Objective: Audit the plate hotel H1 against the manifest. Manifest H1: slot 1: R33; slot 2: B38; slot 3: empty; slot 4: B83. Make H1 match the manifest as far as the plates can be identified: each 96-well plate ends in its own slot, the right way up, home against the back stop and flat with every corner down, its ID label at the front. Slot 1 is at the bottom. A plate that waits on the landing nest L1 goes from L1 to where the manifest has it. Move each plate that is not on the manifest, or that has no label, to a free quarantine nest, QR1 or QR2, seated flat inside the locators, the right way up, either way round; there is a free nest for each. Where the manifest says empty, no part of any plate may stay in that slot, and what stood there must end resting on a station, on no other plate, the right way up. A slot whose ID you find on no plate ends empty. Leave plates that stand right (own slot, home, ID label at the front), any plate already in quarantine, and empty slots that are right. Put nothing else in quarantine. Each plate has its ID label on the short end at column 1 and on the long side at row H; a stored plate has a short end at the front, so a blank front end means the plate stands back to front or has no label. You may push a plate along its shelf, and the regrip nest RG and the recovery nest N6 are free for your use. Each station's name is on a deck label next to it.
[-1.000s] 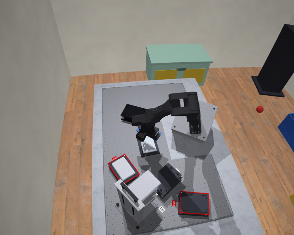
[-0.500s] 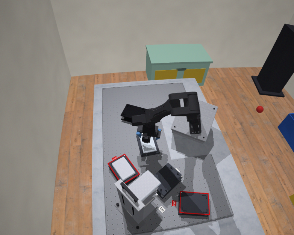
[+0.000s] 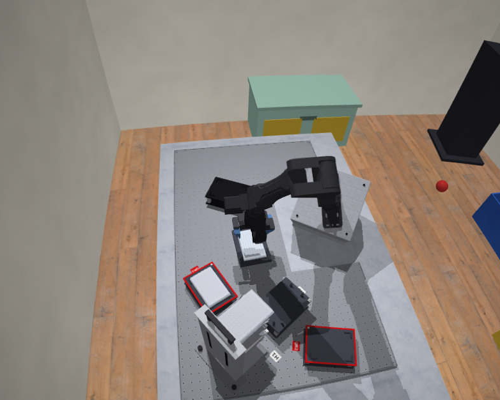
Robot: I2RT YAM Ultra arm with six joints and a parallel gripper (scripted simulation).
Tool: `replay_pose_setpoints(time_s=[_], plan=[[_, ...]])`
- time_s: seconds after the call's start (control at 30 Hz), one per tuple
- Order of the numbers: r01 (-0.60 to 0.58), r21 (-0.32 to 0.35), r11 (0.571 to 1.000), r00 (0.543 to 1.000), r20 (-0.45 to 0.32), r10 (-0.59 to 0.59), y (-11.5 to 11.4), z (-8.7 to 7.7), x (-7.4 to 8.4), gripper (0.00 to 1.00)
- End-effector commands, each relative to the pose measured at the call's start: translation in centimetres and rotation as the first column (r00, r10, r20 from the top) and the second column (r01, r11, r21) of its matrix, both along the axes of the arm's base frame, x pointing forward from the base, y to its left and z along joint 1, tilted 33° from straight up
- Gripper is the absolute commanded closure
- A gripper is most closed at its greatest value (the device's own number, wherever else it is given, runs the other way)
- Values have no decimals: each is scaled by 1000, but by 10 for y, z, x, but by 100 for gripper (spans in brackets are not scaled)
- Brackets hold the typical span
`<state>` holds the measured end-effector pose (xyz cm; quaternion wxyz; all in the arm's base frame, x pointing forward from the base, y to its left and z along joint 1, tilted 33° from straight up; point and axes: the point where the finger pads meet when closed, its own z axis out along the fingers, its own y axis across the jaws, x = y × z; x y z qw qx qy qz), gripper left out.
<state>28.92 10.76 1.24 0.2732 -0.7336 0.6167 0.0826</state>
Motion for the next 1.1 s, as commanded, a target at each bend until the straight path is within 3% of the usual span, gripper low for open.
replay_pose_setpoints(time_s=[0.0, 0.1, 1.07], plan=[[-40, -16, 999, 998, 47, 41, -7, 5, -1, 0], [-40, -20, 999, 999, 22, 40, -6, -10, -3, 0], [-48, -18, 999, 998, 25, 49, 18, -38, 6, 0]])
